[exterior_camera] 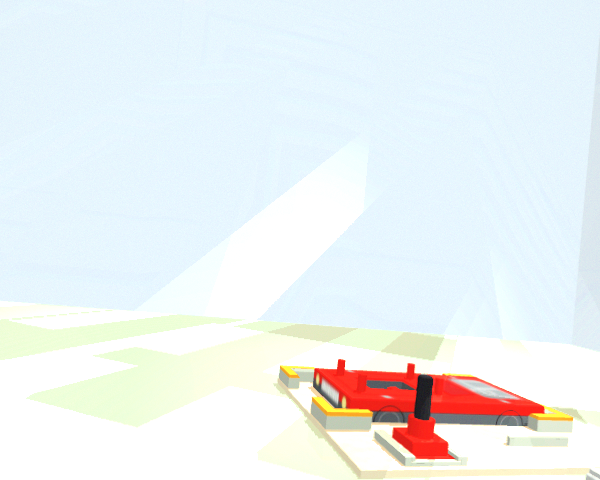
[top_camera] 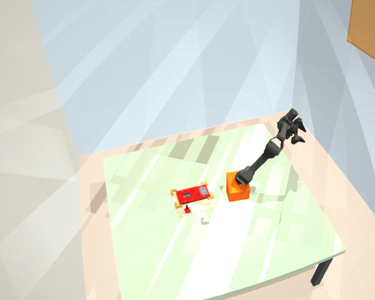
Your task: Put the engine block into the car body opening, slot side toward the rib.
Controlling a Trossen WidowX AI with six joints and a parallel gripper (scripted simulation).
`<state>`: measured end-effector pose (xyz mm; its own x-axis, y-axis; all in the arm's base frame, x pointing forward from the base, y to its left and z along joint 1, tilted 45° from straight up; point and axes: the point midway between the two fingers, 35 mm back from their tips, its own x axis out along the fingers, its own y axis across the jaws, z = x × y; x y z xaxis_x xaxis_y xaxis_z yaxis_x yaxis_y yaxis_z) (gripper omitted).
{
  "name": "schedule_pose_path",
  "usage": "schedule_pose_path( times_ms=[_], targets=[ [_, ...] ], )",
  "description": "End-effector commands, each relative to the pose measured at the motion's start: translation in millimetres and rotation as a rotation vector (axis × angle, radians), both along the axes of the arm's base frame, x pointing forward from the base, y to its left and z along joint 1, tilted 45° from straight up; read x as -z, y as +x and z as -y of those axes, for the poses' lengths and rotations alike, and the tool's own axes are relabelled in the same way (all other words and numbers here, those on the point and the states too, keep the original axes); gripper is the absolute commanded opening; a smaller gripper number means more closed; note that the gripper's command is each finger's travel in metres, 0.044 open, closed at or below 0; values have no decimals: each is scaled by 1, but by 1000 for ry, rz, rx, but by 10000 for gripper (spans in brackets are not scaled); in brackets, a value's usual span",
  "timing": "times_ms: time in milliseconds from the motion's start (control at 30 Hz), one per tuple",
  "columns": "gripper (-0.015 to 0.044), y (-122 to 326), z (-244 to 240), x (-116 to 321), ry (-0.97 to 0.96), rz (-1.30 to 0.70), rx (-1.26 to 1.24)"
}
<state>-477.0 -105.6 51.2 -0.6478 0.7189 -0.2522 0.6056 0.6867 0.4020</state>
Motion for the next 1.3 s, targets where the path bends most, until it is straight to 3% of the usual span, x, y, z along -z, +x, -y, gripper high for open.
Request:
schedule_pose_path(
  times_ms=[0, 300, 633, 1000, 1267],
  targets=[
    [426, 0, 0, 0, 0, 0, 0],
    [440, 25, 78, 3, -184, -27, -178],
    [440, 86, 177, 9, -453, 6, -385],
    [440, 189, 267, 14, -753, 144, -550],
    [440, 289, 311, 17, -956, 322, -615]
  ],
)
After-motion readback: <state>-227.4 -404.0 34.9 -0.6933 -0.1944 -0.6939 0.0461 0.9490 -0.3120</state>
